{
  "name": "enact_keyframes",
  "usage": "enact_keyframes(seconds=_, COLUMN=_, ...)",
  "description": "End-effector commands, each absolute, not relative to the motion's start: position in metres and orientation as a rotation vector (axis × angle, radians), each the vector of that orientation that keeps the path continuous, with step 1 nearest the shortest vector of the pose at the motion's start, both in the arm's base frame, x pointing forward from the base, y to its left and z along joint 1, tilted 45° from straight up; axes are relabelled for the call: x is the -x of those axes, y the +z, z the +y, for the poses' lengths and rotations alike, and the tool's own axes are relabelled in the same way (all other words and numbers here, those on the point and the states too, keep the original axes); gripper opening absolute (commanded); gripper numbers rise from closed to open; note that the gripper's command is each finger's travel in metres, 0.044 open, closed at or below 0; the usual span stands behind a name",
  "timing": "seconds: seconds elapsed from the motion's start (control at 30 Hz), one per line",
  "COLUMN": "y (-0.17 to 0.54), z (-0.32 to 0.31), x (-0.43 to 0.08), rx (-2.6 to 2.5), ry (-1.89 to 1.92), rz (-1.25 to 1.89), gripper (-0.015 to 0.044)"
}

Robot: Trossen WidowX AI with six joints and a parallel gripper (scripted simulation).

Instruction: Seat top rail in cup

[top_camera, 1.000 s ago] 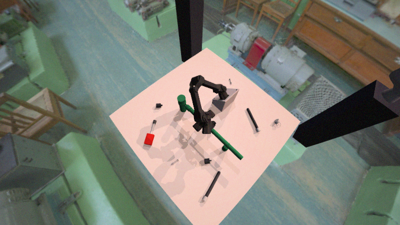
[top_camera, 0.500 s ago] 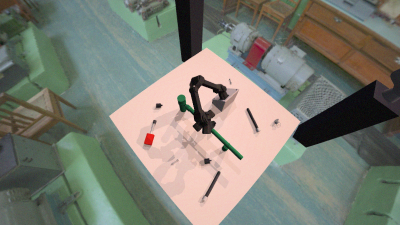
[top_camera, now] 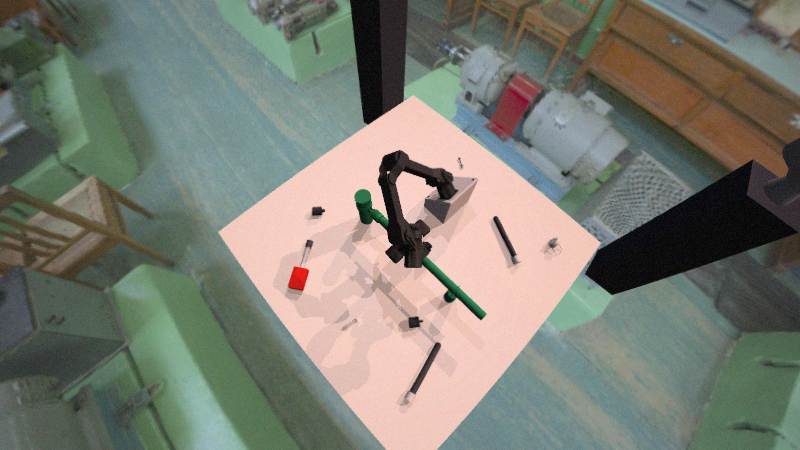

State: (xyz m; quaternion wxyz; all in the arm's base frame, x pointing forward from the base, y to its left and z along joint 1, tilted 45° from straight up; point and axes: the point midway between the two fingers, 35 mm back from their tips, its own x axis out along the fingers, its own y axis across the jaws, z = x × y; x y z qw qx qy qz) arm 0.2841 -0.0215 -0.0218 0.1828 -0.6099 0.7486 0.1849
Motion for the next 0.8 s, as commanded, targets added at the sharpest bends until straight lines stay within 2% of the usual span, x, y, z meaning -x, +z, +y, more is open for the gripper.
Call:
enact_keyframes(seconds=0.0, y=-0.0175, z=-0.0228, x=-0.2847, rx=1.735, ry=0.514, rz=2.116, gripper=0.0000)
enact_keyframes(seconds=0.77, y=-0.0200, z=-0.0225, x=-0.2843, rx=1.720, ry=0.522, rz=2.113, gripper=0.0000)
